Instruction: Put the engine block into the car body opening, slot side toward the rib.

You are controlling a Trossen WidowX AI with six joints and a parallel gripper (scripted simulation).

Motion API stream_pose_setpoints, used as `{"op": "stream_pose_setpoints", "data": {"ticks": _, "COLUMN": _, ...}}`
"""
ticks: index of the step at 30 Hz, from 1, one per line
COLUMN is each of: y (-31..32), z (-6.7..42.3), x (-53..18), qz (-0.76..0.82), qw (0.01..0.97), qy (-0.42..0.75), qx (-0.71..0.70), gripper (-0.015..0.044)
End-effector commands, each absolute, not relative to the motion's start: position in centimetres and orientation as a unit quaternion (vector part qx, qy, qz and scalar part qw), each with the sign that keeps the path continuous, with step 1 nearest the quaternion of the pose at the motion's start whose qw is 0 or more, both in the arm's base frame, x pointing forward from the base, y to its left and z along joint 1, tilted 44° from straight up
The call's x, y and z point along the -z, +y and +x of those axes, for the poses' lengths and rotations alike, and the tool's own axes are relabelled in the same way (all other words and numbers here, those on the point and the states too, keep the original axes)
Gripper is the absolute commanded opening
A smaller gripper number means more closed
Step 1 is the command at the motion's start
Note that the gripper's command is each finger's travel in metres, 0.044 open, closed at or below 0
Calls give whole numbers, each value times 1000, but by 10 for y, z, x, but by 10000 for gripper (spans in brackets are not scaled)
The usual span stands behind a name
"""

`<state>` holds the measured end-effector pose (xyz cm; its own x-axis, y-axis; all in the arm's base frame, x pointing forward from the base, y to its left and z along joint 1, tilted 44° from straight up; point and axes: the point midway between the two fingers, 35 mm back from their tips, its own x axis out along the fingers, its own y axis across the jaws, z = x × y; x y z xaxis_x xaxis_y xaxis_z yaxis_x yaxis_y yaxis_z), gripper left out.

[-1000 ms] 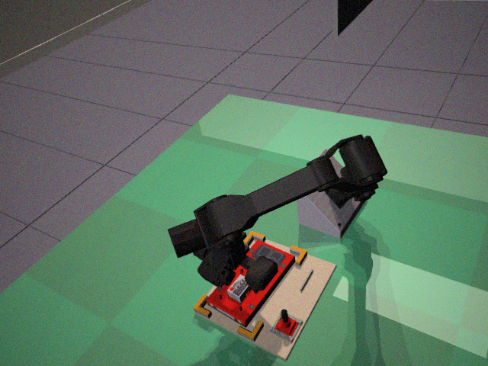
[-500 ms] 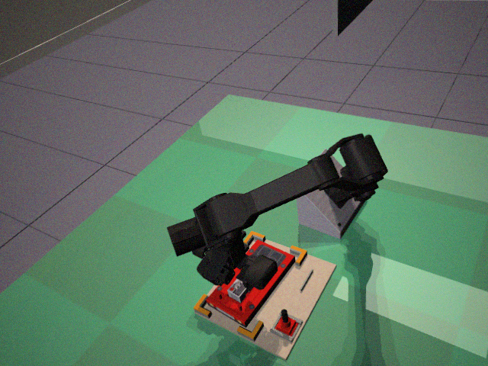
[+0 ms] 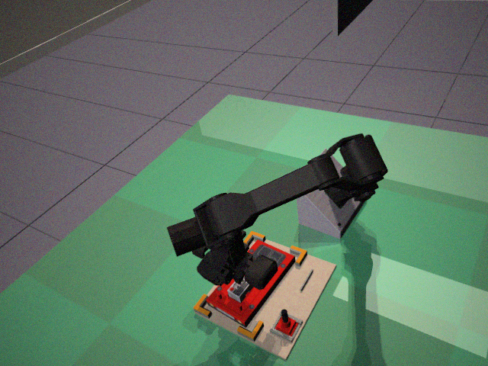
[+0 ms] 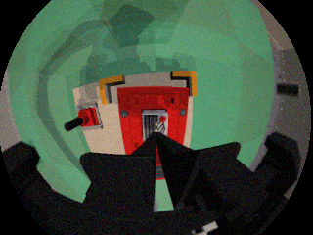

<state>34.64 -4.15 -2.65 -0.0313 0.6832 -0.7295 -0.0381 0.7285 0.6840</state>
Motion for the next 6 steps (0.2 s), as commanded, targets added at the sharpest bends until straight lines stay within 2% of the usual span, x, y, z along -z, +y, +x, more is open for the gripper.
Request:
{"op": "stream_pose_setpoints", "data": {"ticks": 1, "y": -42, "z": 346, "x": 26, "qz": 242, "qw": 652, "qy": 663, "qx": -277, "gripper": 0}}
{"op": "stream_pose_setpoints", "data": {"ticks": 6, "y": -42, "z": 346, "x": 26, "qz": 240, "qw": 653, "qy": 663, "qx": -277, "gripper": 0}}
